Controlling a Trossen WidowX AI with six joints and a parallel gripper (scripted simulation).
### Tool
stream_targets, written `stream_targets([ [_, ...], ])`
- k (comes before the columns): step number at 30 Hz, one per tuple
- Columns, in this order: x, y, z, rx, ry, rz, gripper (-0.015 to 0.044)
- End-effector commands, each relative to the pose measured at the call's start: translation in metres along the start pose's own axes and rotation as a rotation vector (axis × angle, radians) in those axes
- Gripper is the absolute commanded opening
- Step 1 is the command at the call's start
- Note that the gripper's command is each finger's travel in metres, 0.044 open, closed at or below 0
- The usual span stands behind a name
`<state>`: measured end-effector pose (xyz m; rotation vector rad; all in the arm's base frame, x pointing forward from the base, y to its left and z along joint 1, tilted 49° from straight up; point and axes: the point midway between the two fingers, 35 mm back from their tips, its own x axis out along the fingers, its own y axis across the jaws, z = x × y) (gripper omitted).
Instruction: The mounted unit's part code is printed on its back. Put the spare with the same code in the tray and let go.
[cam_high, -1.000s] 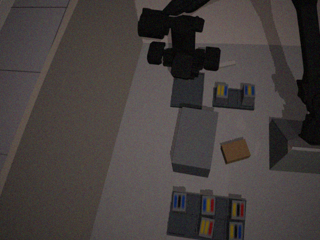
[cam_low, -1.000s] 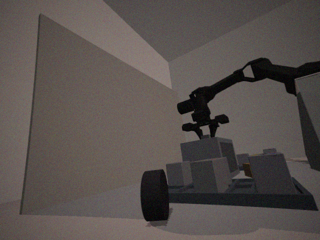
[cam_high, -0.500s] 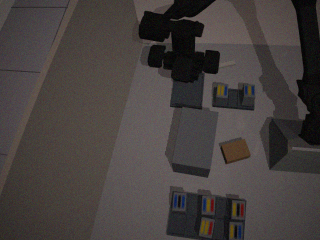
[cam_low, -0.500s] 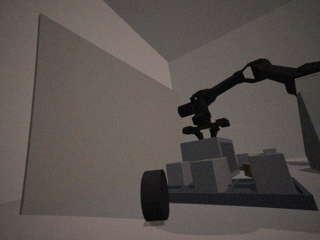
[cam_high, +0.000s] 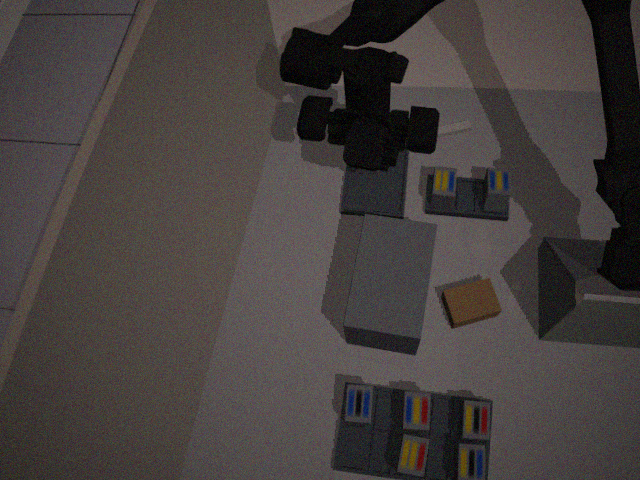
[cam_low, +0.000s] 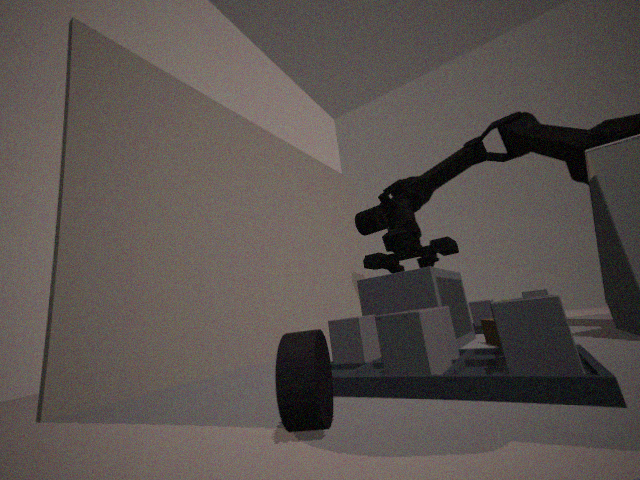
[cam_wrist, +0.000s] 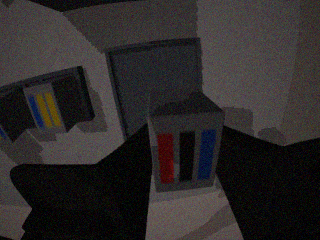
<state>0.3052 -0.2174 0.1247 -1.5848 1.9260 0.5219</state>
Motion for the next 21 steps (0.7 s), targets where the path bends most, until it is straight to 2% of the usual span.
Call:
stream_targets([
  [1,0.005,0.001,0.002,-0.005,-0.006,0.001,0.0000],
  [21,0.024,0.003,0.000,-0.005,-0.001,0.000,0.0000],
])
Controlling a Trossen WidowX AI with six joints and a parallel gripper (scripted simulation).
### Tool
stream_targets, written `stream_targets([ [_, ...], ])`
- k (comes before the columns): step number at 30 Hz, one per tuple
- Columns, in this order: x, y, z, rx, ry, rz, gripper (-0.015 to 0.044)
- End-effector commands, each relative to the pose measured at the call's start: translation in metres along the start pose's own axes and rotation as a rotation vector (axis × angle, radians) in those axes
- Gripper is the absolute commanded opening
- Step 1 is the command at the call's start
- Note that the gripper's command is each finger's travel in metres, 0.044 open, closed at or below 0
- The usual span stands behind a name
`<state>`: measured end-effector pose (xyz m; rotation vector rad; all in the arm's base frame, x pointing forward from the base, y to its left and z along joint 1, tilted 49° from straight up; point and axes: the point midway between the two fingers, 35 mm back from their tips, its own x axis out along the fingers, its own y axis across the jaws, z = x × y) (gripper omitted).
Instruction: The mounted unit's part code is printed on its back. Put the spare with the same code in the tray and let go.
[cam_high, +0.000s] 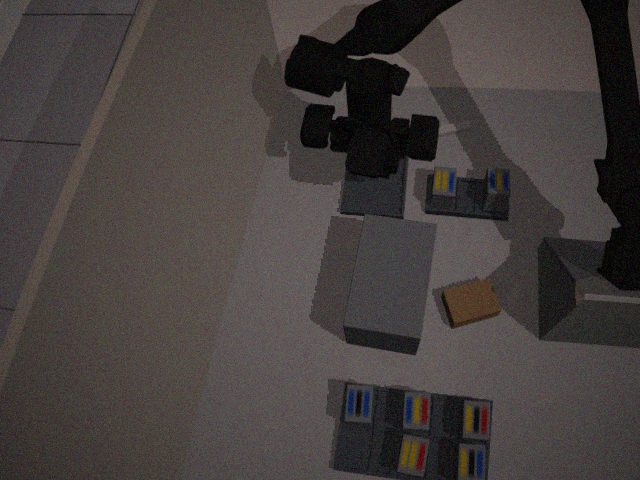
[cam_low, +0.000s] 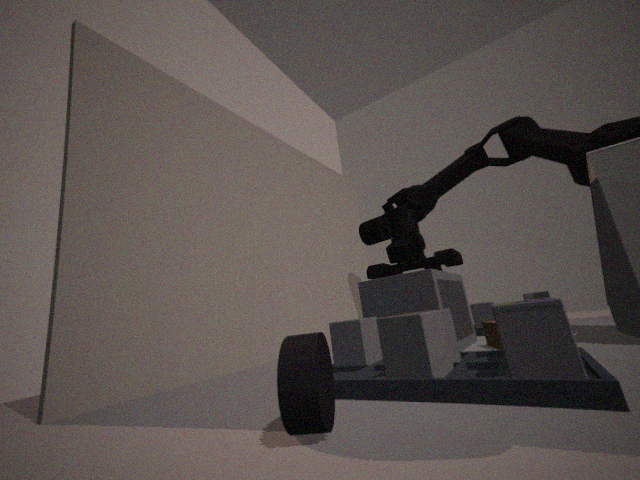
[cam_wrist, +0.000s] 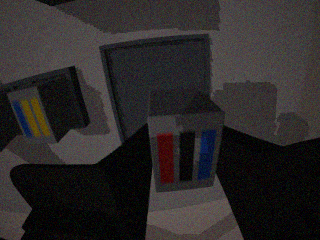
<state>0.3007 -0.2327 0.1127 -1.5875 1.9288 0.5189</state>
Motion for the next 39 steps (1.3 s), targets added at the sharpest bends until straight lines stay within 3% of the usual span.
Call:
stream_targets([
  [1,0.005,0.001,0.001,-0.005,-0.005,0.000,0.0000],
  [35,0.035,0.007,-0.002,-0.006,0.007,0.000,0.0000],
  [39,0.032,0.006,-0.004,-0.001,0.012,0.000,0.0105],
])
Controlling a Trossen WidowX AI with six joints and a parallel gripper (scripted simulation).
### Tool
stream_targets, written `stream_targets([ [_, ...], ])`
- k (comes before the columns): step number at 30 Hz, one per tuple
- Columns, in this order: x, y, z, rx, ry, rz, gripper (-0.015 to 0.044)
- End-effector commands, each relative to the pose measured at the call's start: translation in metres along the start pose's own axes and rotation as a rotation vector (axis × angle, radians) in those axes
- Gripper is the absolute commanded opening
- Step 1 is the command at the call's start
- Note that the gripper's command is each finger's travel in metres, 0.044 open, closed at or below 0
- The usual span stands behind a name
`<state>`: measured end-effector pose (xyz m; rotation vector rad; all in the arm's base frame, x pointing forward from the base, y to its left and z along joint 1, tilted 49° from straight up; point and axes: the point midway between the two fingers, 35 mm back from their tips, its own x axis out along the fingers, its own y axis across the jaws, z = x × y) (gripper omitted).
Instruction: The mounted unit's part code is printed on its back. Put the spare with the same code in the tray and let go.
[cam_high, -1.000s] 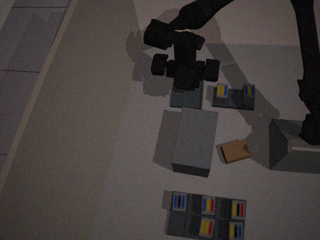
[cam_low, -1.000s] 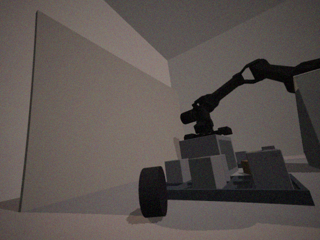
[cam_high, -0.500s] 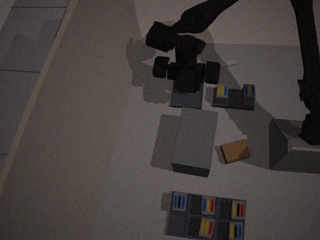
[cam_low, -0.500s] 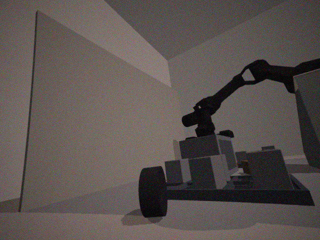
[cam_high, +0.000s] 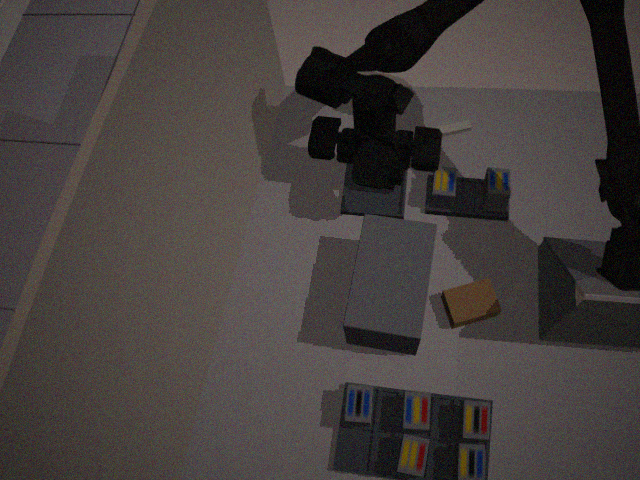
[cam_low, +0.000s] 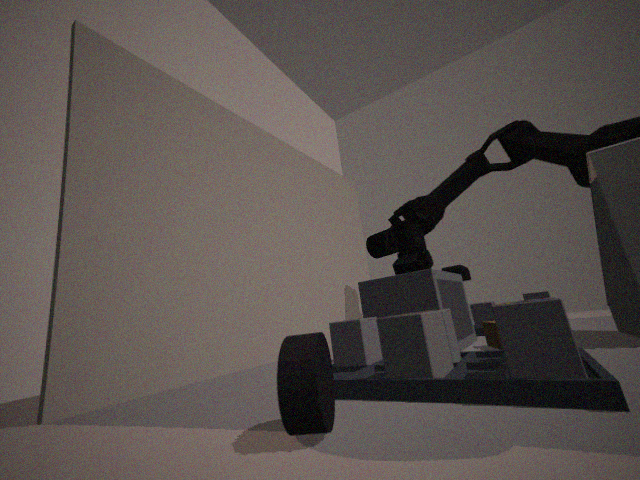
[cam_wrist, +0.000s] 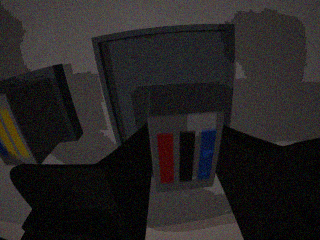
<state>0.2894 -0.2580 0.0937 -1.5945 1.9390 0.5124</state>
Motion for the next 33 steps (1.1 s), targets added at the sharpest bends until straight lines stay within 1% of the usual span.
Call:
stream_targets([
  [1,-0.001,0.000,0.000,0.001,0.000,-0.001,0.0131],
  [13,-0.001,0.000,0.000,0.001,0.000,-0.001,0.0440],
  [15,-0.012,-0.002,0.001,0.001,-0.005,-0.001,0.0440],
  [19,-0.081,-0.003,0.003,-0.003,-0.014,0.000,0.0440],
  [21,-0.104,0.000,0.002,-0.005,-0.011,-0.001,0.0440],
  [33,-0.103,-0.001,0.004,-0.009,-0.018,-0.007,0.0440],
])
